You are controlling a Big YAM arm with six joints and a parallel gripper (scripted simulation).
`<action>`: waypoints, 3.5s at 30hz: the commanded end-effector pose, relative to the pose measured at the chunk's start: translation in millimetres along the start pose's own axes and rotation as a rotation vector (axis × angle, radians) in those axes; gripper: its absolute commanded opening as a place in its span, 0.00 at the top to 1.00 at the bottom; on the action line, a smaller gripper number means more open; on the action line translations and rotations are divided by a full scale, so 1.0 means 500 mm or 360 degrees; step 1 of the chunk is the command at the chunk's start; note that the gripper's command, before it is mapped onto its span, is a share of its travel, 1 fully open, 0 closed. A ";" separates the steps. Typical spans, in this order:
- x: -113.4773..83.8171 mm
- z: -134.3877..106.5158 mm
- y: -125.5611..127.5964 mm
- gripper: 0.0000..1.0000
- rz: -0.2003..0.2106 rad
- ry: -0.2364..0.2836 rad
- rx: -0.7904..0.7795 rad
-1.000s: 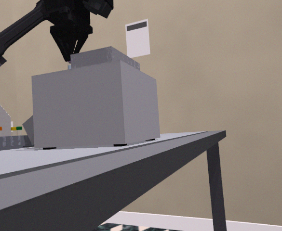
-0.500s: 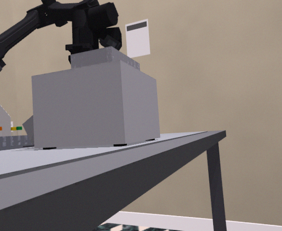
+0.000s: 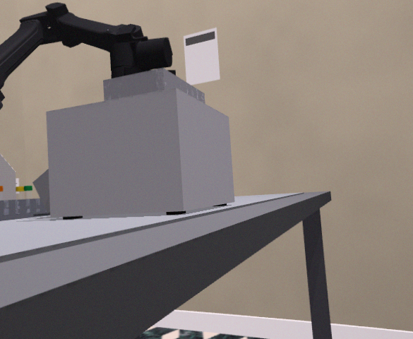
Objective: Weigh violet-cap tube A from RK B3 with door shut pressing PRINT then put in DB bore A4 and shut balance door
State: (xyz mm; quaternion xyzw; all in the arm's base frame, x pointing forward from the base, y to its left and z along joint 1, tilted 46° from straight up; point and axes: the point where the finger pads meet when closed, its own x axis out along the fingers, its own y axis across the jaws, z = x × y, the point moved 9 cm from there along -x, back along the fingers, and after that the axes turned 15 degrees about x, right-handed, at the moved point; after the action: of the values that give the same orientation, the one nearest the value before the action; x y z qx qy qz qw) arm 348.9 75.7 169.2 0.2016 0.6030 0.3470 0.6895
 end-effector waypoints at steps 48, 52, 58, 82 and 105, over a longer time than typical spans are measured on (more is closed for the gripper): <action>-0.001 -0.001 -0.029 0.91 -0.0010 -0.0027 0.0020; -0.004 0.001 -0.029 0.91 -0.0011 -0.0031 0.0020; -0.001 -0.004 -0.030 0.91 -0.0009 -0.0024 0.0022; 0.028 -0.010 -0.022 0.91 -0.0003 0.0009 0.0029; 0.043 0.007 -0.018 0.91 -0.0008 -0.0032 0.0007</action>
State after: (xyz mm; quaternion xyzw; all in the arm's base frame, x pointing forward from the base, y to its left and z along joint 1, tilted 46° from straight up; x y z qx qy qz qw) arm 348.2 86.5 143.4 0.2042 0.6044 0.3432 0.6894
